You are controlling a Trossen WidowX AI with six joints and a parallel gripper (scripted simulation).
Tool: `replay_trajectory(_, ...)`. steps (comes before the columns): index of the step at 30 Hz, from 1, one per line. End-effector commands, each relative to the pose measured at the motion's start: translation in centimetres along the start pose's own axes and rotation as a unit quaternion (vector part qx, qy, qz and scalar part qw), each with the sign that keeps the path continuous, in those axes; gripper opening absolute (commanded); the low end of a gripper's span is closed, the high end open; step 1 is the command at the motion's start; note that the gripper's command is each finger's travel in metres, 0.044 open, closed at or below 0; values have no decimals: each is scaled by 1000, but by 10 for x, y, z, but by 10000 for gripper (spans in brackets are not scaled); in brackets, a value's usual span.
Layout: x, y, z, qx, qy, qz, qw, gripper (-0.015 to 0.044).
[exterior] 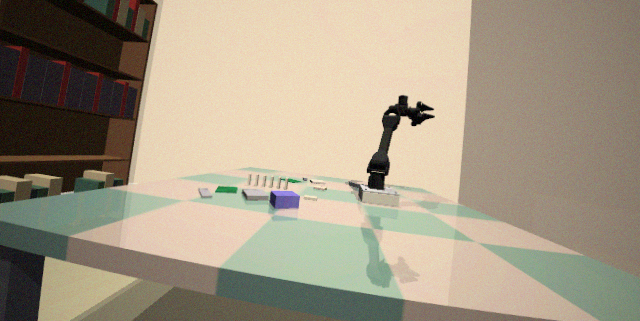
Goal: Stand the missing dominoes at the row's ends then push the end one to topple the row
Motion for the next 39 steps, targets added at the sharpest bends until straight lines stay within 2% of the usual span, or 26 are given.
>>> replay_trajectory(1,1,0,1,-1,-2,1,1000,426)
replay_trajectory(4,14,3,20,-17,-33,6,999,440)
replay_trajectory(10,46,0,91,-67,-136,-29,988,440)
replay_trajectory(12,50,0,98,-77,-152,-14,985,440)
replay_trajectory(21,81,16,229,-133,-338,-47,931,440)
replay_trajectory(30,80,58,356,-132,-504,-80,850,440)
replay_trajectory(39,63,104,435,-82,-618,-101,775,440)
Point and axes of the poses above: the point midway between the two fingers, 35 mm back from their tips, its own z axis back along the fingers, its own y axis across the jaws, x = y × z, the point moved 3 cm from there along z, back along the fingers, and after that the axes turned 11 degrees about -z, right-handed, at the moved point
